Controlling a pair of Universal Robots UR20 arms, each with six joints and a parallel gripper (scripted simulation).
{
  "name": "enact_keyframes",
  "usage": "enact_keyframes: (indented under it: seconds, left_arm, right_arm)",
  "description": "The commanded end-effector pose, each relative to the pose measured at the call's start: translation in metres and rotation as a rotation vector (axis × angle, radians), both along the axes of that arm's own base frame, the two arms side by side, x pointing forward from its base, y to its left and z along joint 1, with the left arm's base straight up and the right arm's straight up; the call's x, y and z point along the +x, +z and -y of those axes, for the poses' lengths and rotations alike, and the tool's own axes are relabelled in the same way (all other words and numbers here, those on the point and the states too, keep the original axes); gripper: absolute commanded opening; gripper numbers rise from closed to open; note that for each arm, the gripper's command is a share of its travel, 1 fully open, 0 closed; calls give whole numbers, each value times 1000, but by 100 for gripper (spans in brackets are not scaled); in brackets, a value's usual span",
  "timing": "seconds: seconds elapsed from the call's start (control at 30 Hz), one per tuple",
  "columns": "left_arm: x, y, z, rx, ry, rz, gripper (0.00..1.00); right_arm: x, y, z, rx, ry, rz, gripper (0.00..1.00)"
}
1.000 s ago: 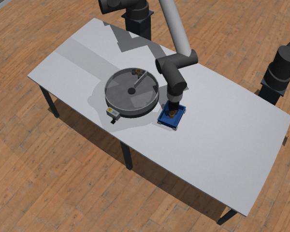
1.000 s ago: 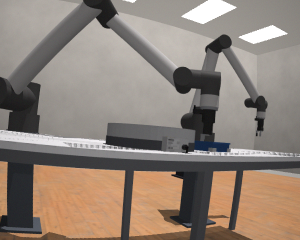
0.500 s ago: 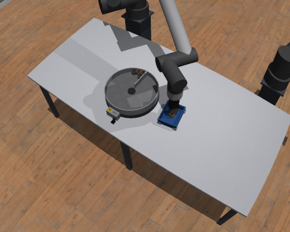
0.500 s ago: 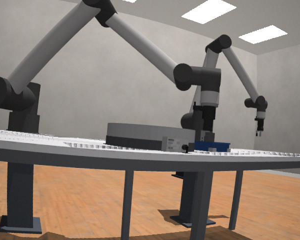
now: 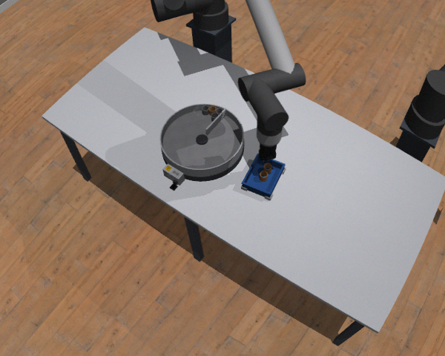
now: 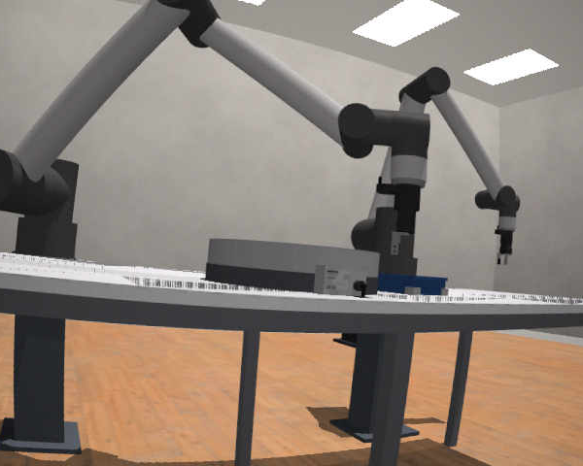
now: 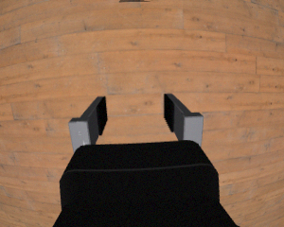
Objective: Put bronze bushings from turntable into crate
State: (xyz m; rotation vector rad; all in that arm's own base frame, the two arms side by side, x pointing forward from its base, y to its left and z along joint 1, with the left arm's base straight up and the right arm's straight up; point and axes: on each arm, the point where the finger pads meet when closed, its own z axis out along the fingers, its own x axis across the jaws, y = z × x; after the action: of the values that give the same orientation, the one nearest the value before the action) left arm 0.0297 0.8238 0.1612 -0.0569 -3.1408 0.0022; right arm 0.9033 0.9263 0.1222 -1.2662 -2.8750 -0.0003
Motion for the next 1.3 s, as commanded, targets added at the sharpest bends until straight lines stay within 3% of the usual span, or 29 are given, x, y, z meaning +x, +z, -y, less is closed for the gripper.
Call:
enact_keyframes:
  seconds: [0.0,0.23,1.27]
  left_arm:
    - [0,1,-1,1,0,0,100]
    - [0,1,-1,1,0,0,100]
    - [0,1,-1,1,0,0,100]
  right_arm:
    - [0,14,0,1,0,1,38]
    - [0,23,0,1,0,1,38]
    - [0,24,0,1,0,1,38]
